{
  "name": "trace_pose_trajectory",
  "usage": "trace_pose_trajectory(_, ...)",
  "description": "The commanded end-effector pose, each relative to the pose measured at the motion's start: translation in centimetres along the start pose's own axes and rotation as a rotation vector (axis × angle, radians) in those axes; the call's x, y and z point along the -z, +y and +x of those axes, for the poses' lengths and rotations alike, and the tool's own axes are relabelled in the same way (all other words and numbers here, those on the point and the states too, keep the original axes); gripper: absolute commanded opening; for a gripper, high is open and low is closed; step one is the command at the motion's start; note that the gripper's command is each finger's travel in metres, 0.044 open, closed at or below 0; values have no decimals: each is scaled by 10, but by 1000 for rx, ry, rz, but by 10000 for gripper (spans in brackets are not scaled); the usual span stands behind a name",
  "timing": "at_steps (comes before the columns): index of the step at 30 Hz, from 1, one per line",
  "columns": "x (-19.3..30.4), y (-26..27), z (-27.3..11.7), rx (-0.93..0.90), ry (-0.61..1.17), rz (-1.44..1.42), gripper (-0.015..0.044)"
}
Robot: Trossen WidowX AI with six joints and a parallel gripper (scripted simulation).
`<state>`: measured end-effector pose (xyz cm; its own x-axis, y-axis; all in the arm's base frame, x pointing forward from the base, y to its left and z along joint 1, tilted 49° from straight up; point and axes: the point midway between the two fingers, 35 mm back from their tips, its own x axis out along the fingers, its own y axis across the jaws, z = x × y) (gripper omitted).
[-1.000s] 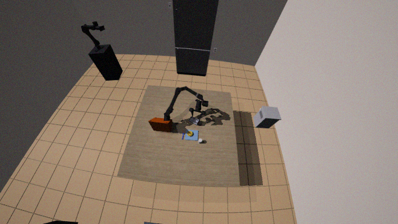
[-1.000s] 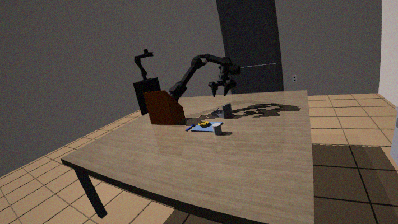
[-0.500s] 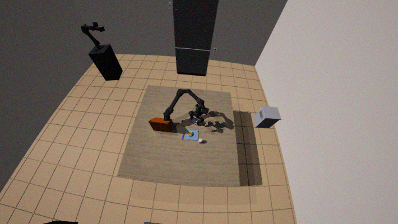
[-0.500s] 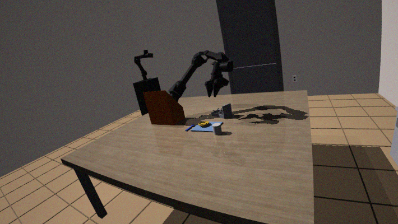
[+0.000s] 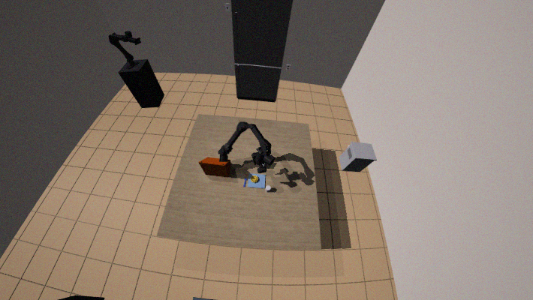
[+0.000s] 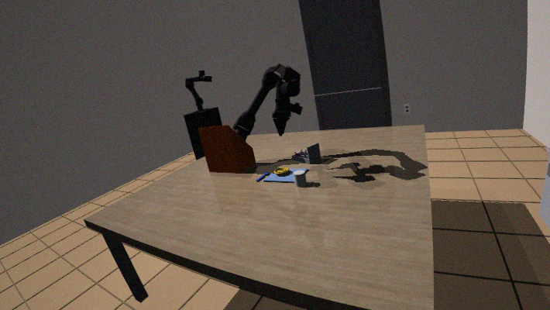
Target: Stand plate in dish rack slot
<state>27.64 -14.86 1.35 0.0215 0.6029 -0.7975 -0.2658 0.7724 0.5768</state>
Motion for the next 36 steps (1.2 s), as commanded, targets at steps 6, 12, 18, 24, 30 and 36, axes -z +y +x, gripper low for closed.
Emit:
trace_pose_trajectory(6, 32, -22, 2, -116, -123, 257, 400)
trace_pose_trajectory(12, 45, -30, 1, -161, -178, 355, 400)
trace_pose_trajectory(18, 27, -29, 40, -155, -178, 357, 400)
trace_pose_trajectory(24, 5, -13, 109, -167, -181, 353, 400)
trace_pose_trajectory(30, 8, -12, 110, -167, -181, 353, 400)
trace_pose_trajectory(36, 6, -11, 118, -166, -181, 354, 400)
